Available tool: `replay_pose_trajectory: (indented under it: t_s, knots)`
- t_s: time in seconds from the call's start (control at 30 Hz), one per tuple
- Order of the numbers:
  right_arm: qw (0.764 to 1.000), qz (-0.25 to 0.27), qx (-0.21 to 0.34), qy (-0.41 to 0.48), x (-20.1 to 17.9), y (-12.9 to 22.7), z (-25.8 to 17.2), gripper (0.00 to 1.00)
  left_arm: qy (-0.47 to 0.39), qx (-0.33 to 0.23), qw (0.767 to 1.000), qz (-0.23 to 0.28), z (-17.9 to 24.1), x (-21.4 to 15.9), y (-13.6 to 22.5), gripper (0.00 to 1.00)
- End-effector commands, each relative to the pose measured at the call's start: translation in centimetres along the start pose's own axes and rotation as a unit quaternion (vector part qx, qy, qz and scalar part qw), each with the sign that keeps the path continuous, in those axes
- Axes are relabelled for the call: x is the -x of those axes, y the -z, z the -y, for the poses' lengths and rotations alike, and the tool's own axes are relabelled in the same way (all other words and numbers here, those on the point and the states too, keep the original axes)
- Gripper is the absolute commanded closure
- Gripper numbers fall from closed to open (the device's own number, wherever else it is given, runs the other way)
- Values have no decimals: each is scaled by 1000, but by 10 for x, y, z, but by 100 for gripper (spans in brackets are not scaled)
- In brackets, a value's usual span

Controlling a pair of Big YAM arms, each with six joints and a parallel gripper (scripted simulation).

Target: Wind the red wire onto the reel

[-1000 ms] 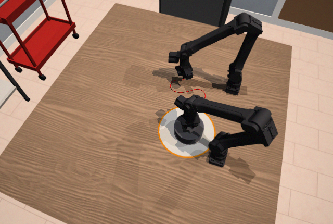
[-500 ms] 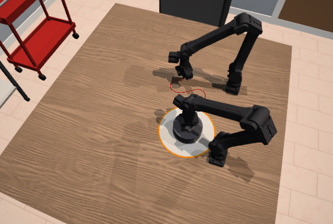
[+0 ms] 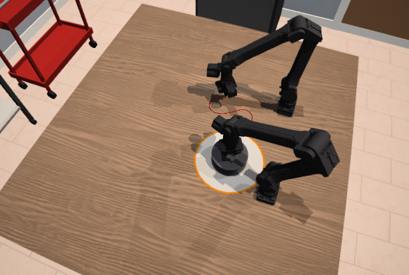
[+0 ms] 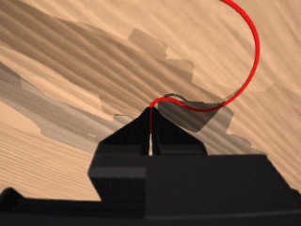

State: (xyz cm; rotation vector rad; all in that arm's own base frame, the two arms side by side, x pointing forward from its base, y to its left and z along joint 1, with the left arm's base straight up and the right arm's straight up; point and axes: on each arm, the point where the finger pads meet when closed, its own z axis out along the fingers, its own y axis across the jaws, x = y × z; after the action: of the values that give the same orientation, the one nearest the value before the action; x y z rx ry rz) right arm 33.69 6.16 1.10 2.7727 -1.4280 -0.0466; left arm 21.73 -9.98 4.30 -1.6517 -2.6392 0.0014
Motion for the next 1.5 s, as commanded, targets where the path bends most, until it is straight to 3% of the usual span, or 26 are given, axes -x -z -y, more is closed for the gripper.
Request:
replay_pose_trajectory:
  t_s: [0.0, 0.07, 0.17, 0.4, 0.57, 0.63, 0.67, 0.9, 1.13, 1.2, 1.23, 1.3, 1.47]
  knots:
    - [1000, -8, -17, 11, -1, 14, 13, 100, 65, 7, 998, 12, -12, 12, -3, 48]
    - [1000, -8, -17, 11, -1, 14, 13, 100, 65, 7, 998, 12, -12, 12, -3, 48]
    - [1000, -5, -18, 10, -1, 14, 13, 100, 159, 6, 987, 13, -12, 12, -3, 48]
    - [1000, 0, -19, 6, -2, 15, 12, 100, 373, 0, 928, 19, -12, 12, -3, 48]
    - [1000, 2, -20, 3, -4, 15, 12, 100, 491, -4, 871, 25, -12, 12, -3, 48]
    - [1000, 2, -20, 3, -4, 15, 12, 100, 491, -4, 871, 25, -12, 12, -3, 48]
    - [1000, 2, -20, 2, -4, 15, 12, 100, 548, -6, 836, 26, -12, 12, -3, 48]
    - [1000, 4, -21, -3, -8, 15, 11, 100, 688, -11, 725, 28, -12, 12, -3, 48]
    - [1000, 5, -21, -6, -10, 16, 11, 100, 807, -16, 590, 28, -12, 12, -3, 48]
    - [1000, 5, -21, -6, -10, 16, 11, 100, 807, -16, 590, 28, -12, 12, -3, 48]
    - [1000, 6, -21, -6, -10, 16, 12, 100, 844, -17, 535, 26, -12, 12, -3, 48]
    - [1000, 6, -21, -6, -10, 16, 12, 100, 870, -18, 492, 25, -12, 12, -3, 48]
    - [1000, 6, -21, -6, -10, 16, 14, 100, 927, -18, 375, 20, -12, 12, -3, 65]
